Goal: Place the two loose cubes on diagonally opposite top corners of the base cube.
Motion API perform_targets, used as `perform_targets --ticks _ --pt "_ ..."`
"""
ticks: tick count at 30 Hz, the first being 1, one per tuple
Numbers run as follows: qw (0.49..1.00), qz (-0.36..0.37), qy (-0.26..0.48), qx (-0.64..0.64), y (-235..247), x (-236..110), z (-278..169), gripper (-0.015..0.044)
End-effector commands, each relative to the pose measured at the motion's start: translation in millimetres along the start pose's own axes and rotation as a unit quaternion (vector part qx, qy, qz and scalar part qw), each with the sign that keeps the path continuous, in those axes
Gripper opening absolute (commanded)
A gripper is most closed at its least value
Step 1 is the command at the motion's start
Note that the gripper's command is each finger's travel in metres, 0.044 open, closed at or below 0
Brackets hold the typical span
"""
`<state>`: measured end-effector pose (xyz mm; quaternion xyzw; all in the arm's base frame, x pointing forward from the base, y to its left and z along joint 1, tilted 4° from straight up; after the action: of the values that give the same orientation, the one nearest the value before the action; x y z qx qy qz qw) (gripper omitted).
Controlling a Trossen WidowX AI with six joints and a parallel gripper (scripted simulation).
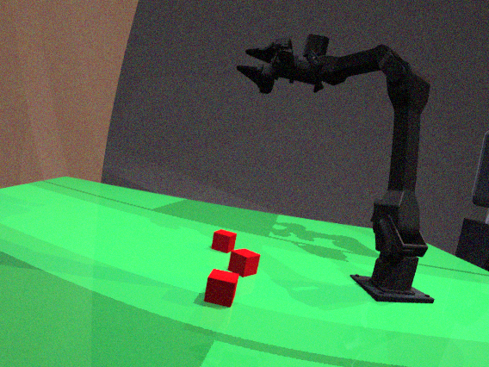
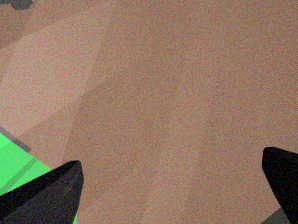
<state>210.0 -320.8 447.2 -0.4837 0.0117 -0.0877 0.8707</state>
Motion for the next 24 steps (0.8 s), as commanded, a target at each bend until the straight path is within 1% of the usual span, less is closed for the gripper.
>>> perform_targets --ticks 1,5,10,15,20,24 --pt "1.000 0.002 0.002 0.002 1 1 0 0.0374" --pt "0.997 0.041 0.043 0.038 32 26 -1 0.0269" --pt "0.983 0.128 0.111 0.070 85 56 5 0.0265" --pt "0.952 0.241 0.177 0.068 142 72 19 0.0265" --pt "0.899 0.370 0.232 0.032 198 73 39 0.0265" --pt "0.838 0.477 0.263 -0.020 237 64 57 0.0265"
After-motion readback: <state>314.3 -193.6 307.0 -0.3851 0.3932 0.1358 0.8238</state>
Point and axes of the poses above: the point midway between the two fingers, 35 mm back from their tips, its own x axis out along the fingers, its own y axis across the jaws, z = x × y, the point moved 9 cm from there along -x, back along the fingers, and after that the axes turned 2 degrees about -x, right-handed, at the moved point
